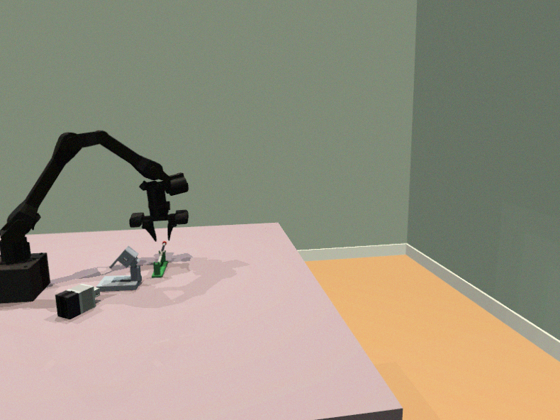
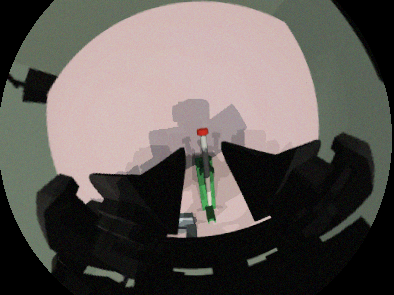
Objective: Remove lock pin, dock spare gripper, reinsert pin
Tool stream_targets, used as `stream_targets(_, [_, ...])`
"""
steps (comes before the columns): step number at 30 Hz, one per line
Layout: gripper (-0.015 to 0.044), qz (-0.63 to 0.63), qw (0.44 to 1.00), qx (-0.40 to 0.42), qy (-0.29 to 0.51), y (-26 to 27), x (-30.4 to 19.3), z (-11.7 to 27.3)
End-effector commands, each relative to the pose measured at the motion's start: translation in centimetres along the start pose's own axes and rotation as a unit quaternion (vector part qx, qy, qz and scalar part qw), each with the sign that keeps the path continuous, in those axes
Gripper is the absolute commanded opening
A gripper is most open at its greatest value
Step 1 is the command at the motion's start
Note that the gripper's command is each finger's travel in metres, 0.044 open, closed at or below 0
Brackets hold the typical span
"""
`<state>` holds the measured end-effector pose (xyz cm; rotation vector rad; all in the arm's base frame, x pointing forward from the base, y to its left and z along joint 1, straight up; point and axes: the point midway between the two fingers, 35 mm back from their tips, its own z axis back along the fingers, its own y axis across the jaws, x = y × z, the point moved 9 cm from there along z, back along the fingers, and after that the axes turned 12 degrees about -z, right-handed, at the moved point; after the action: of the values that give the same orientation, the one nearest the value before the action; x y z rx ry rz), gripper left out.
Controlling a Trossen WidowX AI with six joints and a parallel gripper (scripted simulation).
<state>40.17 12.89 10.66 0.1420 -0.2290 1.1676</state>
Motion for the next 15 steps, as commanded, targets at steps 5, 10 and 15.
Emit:
stream_targets(5, [0.02,0.0,1.0,0.001,0.001,0.0,0.4,1.7])
stream_targets(10, [0.02,-0.001,1.0,0.004,0.003,0.0,0.7,2.7])
stream_targets(15, [0.0226,-0.002,1.0,0.007,0.006,0.0,0.7,2.6])
